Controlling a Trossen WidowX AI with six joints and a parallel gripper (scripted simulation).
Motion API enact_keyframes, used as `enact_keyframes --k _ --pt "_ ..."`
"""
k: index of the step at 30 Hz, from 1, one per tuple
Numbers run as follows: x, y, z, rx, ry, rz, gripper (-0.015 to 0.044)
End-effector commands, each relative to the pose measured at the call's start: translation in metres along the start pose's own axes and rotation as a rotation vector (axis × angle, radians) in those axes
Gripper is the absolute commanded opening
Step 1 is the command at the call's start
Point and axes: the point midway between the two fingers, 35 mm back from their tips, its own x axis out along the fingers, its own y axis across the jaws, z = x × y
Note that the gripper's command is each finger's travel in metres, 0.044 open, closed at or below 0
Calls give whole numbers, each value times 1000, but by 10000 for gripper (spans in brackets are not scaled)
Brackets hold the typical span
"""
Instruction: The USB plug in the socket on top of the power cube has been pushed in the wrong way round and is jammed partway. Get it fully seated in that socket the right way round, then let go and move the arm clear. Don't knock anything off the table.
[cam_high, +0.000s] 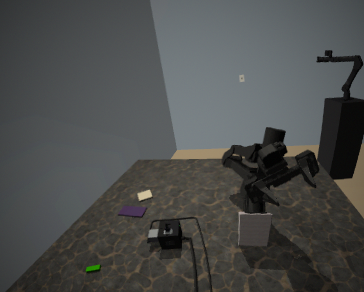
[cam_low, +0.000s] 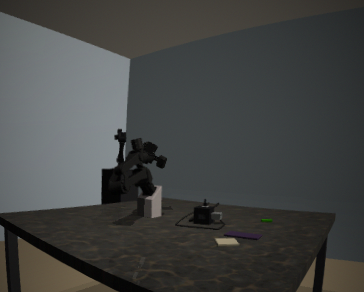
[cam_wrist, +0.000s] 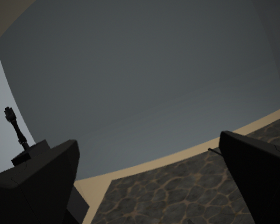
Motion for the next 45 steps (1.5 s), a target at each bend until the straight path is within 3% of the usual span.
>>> enact_keyframes --k 1,11,21,29,36,45 --pt "0 -1 1 9 1 -10 426" --pt "-1 -89 54 544 3 -589 440" --pt "-26 -200 79 1128 -108 -1183 440" --pt "-68 -295 64 1548 -248 -1656 440" --pt "-124 -366 17 1844 -373 -2069 440" --pt "-129 -372 12 1868 -384 -2107 440"
